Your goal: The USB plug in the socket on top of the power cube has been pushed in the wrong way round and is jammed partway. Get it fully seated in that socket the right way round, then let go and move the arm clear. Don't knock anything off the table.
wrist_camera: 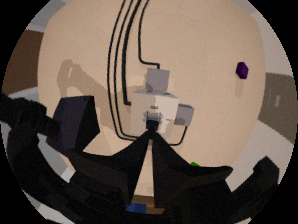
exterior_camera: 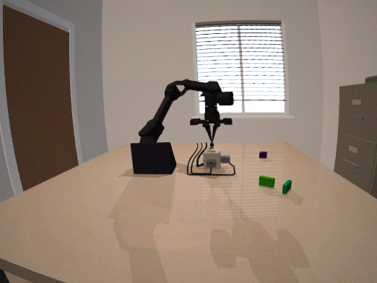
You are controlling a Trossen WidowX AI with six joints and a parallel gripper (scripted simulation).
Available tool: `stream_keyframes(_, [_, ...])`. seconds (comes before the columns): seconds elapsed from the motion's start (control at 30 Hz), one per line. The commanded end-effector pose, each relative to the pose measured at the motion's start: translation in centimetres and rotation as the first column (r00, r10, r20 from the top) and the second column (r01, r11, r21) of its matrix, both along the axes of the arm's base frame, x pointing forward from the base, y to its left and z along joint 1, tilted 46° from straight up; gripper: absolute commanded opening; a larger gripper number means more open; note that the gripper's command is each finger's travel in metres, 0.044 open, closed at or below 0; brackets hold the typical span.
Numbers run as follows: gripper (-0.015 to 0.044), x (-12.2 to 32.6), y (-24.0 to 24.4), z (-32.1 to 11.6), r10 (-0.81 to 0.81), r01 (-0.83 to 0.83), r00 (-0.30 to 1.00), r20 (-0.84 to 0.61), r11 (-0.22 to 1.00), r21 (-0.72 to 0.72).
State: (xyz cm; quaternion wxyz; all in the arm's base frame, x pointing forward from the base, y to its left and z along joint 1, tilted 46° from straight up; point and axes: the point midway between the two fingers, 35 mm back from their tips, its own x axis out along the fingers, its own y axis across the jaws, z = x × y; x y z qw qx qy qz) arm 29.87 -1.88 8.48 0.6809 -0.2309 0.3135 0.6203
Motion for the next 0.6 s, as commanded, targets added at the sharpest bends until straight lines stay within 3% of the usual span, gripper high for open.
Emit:
stream_keyframes(0.0, [0.0000, 0.01, -0.03, -0.06, 0.006, -0.006, 1.000, 0.007, 1.000, -0.006])
stream_keyframes(0.57, [0.0000, 0.03, 0.05, -0.27, 0.014, -0.014, 1.000, 0.014, 1.000, -0.013])
